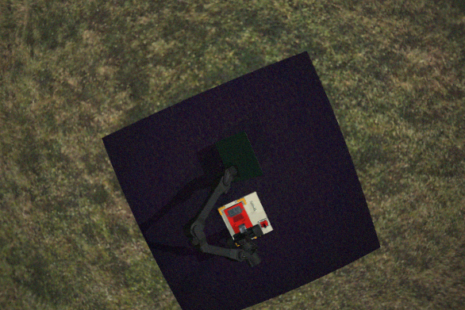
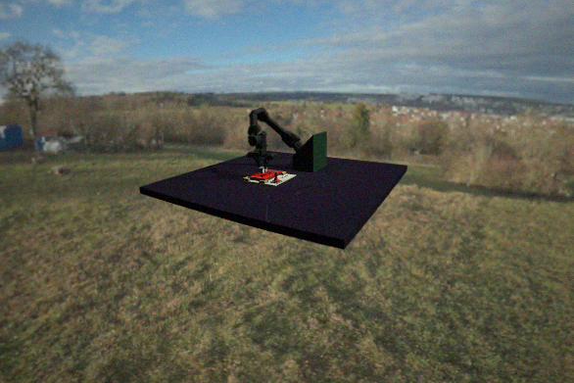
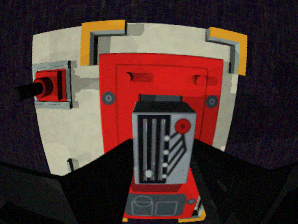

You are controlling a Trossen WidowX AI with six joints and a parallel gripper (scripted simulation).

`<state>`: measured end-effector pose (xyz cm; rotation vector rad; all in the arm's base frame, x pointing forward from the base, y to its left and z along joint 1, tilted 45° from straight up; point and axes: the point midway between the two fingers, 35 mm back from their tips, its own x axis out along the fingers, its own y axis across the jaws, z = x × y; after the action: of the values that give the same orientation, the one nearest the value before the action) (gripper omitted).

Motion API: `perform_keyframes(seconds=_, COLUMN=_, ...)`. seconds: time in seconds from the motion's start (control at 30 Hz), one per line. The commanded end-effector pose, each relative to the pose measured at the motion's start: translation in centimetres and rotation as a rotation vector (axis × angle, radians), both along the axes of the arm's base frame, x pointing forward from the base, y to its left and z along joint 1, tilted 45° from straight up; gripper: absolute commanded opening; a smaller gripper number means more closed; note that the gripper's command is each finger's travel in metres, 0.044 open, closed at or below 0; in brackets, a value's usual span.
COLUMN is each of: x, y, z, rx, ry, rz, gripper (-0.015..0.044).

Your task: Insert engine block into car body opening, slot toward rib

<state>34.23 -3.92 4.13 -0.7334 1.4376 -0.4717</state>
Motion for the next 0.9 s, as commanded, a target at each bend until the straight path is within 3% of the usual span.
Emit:
perform_keyframes(seconds=0.0, x=0.05, y=-0.06, z=0.08, rx=-0.006, ry=0.002, rz=0.006, gripper=0.0159)
perform_keyframes(seconds=0.47, x=0.10, y=-0.13, z=0.18, rx=0.003, ry=-0.062, rz=-0.060, gripper=0.0159)
perform_keyframes(seconds=0.87, x=0.07, y=-0.17, z=0.21, rx=-0.005, ry=-0.003, rz=0.000, gripper=0.0159)
